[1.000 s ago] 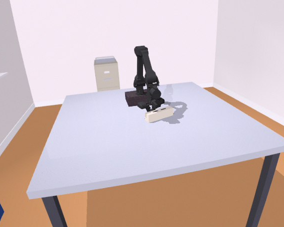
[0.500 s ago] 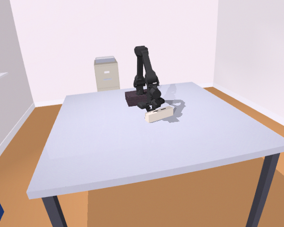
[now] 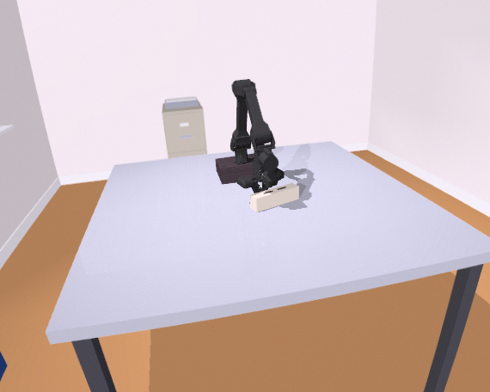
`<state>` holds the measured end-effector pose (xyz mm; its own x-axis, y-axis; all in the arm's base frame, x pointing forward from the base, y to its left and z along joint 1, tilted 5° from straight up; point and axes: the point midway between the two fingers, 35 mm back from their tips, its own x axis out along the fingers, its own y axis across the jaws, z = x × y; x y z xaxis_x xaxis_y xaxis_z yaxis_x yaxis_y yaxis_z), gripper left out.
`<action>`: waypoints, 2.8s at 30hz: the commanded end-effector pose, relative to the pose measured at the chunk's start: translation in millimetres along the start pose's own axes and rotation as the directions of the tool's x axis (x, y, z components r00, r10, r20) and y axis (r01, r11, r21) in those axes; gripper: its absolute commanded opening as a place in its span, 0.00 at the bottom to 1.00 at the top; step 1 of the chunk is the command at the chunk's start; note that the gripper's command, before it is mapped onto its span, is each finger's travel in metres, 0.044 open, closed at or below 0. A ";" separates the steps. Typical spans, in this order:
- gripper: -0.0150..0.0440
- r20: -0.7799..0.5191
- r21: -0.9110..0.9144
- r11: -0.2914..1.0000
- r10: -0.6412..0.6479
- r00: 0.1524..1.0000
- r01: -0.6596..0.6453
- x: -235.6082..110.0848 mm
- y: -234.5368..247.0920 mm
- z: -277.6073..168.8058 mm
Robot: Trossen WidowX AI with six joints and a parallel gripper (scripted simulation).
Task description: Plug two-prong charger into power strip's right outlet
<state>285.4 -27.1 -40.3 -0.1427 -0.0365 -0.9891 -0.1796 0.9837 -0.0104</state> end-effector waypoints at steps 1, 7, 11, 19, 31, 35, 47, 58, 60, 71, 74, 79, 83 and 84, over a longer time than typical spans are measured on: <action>0.25 0.027 0.001 1.000 -0.002 1.000 0.002 -1.8 -0.3 11.4; 0.25 0.027 0.001 1.000 -0.002 1.000 0.001 -2.0 -0.3 13.8; 0.25 0.027 0.001 1.000 -0.002 1.000 0.001 -2.1 -0.3 15.4; 0.25 0.028 0.001 1.000 -0.002 1.000 0.001 -2.0 -0.3 18.6; 0.25 0.028 0.001 1.000 -0.002 1.000 0.001 -1.7 -0.3 21.3; 0.25 0.028 0.001 1.000 -0.002 1.000 0.001 -1.5 -0.3 20.8; 0.25 0.028 0.001 1.000 -0.002 1.000 0.001 -1.2 -0.3 19.3; 0.25 0.028 0.001 1.000 -0.002 1.000 0.001 -1.2 -0.3 17.8; 0.25 0.028 0.001 1.000 -0.002 1.000 0.001 -1.2 -0.3 17.5; 0.25 0.028 0.001 1.000 -0.002 1.000 0.001 -1.6 -0.3 16.2; 0.25 0.027 0.001 1.000 -0.002 1.000 0.001 -1.9 -0.3 15.8; 0.25 0.027 0.001 1.000 -0.002 1.000 0.001 -2.4 -0.3 15.4; 0.25 0.027 0.001 1.000 -0.002 1.000 0.001 -2.9 -0.3 15.3; 0.25 0.027 0.001 1.000 -0.002 1.000 0.001 -3.0 -0.3 15.3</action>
<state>293.2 -25.7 -40.8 -0.1479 -0.0393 -0.9882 -0.1781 0.9839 -0.0125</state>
